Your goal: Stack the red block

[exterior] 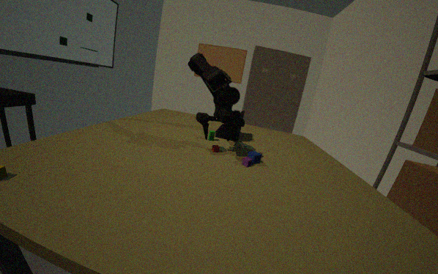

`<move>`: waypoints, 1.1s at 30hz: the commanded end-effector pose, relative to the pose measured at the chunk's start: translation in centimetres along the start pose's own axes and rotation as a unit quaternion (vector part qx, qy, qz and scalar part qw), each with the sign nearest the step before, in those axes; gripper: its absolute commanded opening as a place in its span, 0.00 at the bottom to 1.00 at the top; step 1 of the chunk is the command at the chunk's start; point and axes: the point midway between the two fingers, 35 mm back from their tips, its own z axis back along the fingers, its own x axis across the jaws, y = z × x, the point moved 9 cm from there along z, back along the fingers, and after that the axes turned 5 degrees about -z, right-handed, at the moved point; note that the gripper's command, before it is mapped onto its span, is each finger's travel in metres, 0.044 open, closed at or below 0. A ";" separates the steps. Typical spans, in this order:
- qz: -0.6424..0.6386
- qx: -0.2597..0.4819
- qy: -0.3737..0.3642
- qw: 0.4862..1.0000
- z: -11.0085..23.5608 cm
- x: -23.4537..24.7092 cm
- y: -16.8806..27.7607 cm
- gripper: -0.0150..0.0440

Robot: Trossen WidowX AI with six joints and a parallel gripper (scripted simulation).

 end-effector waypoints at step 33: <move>0.004 0.003 0.003 1.000 -4.3 0.2 0.3 1.00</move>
